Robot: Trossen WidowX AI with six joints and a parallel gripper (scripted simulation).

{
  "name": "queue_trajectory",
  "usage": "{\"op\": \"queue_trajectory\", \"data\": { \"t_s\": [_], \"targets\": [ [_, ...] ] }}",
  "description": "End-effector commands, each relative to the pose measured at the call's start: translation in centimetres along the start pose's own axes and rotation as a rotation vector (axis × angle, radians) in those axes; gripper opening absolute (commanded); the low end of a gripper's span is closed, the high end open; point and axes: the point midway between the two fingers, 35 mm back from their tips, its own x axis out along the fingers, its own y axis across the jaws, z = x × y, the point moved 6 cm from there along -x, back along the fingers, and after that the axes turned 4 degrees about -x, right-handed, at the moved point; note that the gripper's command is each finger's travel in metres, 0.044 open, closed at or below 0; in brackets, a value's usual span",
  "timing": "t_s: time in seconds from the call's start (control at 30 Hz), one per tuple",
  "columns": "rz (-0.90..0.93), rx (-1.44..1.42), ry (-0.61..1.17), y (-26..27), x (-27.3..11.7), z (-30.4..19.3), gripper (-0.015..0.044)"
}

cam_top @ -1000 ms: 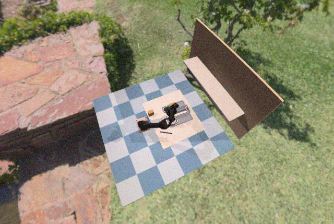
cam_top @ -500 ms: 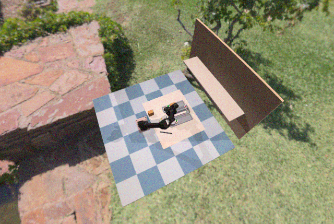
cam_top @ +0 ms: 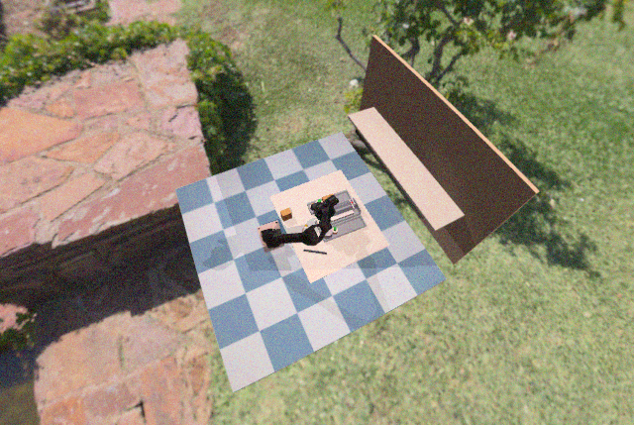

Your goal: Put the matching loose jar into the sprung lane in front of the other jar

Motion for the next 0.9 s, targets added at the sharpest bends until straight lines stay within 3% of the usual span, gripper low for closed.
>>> {"op": "queue_trajectory", "data": {
  "t_s": [0.0, 0.13, 0.53, 0.87],
  "targets": [
    [-0.002, 0.003, 0.000, 0.0, 0.0, -0.1, 0.0000],
    [-0.002, 0.003, 0.000, 0.0, 0.0, -0.1, 0.0000],
    [-0.002, 0.003, 0.000, 0.0, 0.0, 0.0, 0.0303],
    [-0.001, 0.003, 0.000, 0.1, -2.0, 0.0, 0.0303]
  ]
}}
